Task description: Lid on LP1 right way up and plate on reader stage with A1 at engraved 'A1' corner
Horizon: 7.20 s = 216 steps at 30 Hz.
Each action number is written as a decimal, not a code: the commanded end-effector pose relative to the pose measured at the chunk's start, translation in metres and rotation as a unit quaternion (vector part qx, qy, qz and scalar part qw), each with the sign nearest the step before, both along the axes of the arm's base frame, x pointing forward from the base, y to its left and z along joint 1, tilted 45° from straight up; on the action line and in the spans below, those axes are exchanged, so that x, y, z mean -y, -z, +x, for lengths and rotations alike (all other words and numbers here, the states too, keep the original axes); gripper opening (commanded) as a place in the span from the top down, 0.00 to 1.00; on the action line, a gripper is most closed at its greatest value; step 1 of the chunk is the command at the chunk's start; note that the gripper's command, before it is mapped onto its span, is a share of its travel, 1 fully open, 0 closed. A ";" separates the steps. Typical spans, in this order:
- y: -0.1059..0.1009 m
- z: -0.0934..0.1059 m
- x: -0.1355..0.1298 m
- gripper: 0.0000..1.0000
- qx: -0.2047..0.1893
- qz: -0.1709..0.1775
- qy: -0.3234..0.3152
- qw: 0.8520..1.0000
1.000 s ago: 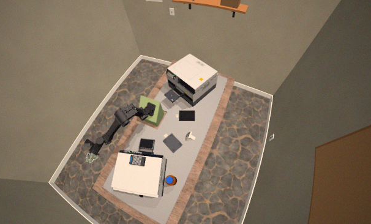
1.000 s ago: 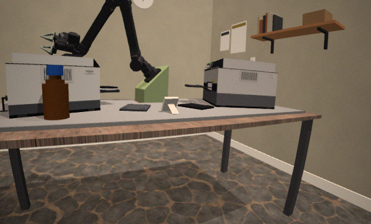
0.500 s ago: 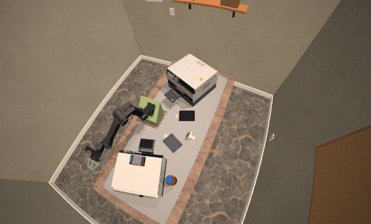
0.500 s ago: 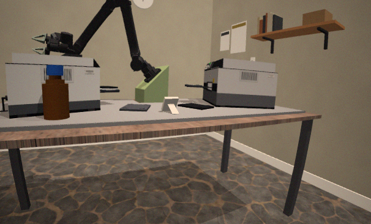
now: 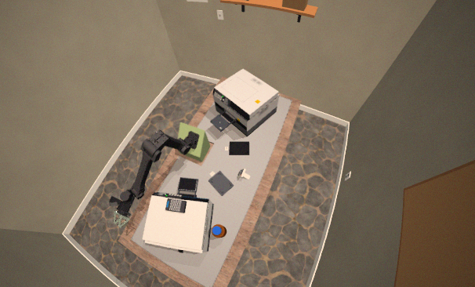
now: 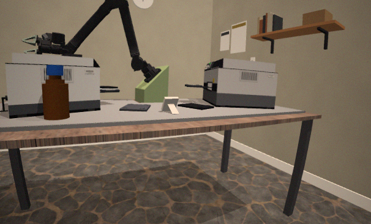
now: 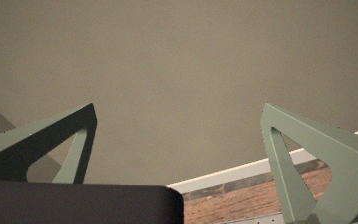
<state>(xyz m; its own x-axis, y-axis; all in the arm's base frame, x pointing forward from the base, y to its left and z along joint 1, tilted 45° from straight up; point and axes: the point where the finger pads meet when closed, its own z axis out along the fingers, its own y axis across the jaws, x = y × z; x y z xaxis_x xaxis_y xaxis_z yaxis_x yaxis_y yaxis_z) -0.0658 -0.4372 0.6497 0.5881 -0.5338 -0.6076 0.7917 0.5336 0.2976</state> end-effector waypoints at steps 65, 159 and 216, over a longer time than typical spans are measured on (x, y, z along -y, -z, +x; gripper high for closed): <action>-0.051 0.199 0.116 0.00 -0.212 0.091 0.068 0.971; 0.024 0.504 0.044 0.00 -0.341 0.138 -0.137 0.920; 0.104 0.637 -0.073 0.00 -0.420 0.192 -0.303 0.833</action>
<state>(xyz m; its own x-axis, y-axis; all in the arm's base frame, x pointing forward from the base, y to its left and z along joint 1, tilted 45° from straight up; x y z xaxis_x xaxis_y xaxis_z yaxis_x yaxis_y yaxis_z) 0.5682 -0.3634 0.5326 -0.0382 0.0080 -0.9992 0.4405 0.8977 -0.0096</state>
